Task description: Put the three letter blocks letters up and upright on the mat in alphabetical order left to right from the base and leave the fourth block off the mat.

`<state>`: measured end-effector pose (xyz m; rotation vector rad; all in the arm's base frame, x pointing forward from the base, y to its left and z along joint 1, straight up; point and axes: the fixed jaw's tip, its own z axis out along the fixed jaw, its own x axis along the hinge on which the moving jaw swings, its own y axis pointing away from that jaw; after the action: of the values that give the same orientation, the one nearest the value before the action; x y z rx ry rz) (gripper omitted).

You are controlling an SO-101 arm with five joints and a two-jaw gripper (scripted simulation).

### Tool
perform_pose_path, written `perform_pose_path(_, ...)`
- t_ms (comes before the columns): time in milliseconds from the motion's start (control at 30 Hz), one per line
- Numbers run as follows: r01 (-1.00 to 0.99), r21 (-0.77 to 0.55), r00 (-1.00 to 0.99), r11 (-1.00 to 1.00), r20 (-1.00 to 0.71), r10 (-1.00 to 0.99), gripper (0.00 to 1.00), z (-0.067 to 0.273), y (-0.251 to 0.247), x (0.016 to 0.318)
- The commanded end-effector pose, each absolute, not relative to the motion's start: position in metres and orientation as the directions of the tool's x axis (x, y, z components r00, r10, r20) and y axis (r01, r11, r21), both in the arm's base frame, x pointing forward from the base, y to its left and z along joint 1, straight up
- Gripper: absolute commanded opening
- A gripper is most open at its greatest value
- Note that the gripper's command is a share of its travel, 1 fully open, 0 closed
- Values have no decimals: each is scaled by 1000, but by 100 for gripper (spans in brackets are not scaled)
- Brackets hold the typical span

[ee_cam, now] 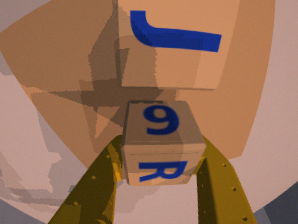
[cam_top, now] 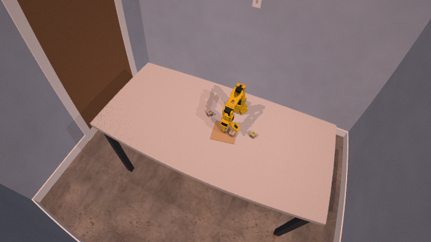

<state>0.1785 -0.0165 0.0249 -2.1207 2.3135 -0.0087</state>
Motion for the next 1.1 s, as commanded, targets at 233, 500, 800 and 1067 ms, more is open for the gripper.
perform_pose_path(233, -994, -73, -87, 87, 0, -996, 0, 30, -18, 188)
perform_pose_path(500, -994, -73, -87, 87, 0, -996, 5, 30, -18, 188)
perform_pose_path(800, -994, -73, -87, 87, 0, -996, 17, 30, -18, 188)
perform_pose_path(1067, -994, -73, -87, 87, 0, -996, 18, 30, -18, 188)
